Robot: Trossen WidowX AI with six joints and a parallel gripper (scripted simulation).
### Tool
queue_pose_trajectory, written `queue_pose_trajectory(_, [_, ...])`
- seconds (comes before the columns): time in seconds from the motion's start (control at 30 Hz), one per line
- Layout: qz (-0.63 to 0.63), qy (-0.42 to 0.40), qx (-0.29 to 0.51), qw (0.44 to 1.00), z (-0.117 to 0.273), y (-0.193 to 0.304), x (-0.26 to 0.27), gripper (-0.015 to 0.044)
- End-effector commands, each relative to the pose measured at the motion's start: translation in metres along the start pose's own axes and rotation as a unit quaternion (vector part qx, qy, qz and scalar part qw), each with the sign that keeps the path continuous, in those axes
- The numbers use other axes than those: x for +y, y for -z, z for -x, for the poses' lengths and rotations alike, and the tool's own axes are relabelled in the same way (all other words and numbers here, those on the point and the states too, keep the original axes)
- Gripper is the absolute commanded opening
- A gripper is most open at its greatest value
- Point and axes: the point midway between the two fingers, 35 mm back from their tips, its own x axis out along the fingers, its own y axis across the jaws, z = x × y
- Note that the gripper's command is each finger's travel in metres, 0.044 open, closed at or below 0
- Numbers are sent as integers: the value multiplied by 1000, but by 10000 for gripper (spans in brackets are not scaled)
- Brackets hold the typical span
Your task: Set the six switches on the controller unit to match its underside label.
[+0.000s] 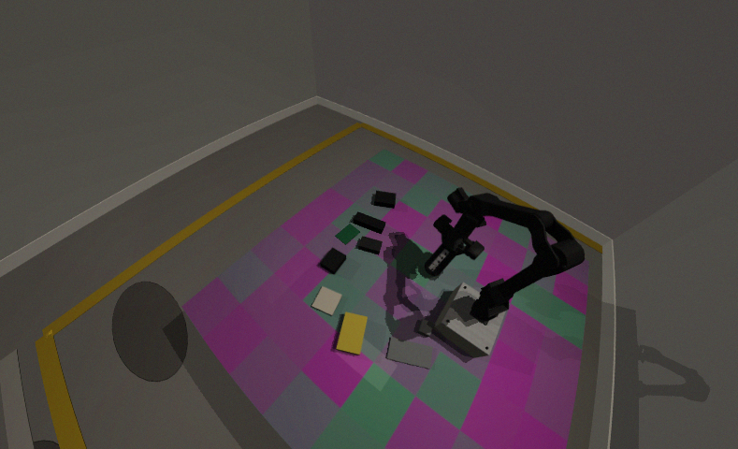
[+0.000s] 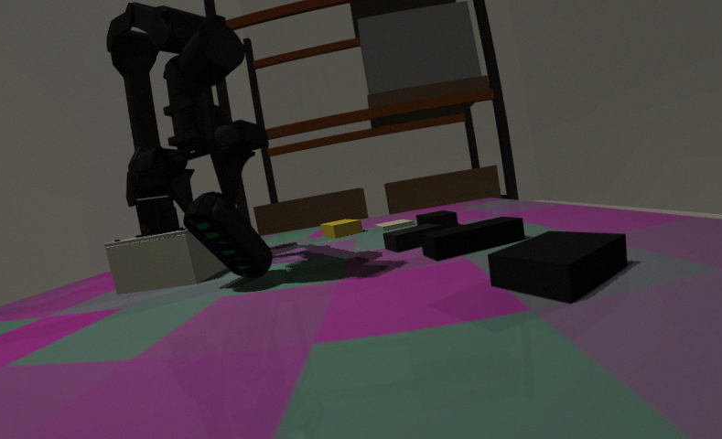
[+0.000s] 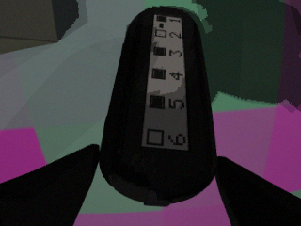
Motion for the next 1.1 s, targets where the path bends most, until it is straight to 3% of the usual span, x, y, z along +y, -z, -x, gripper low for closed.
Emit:
queue_pose_trajectory(0.0, [1, 0, -8, 1000, 1, -7, 0, 336])
queue_pose_trajectory(1.07, [1, 0, -8, 1000, 10, -31, 0, 337])
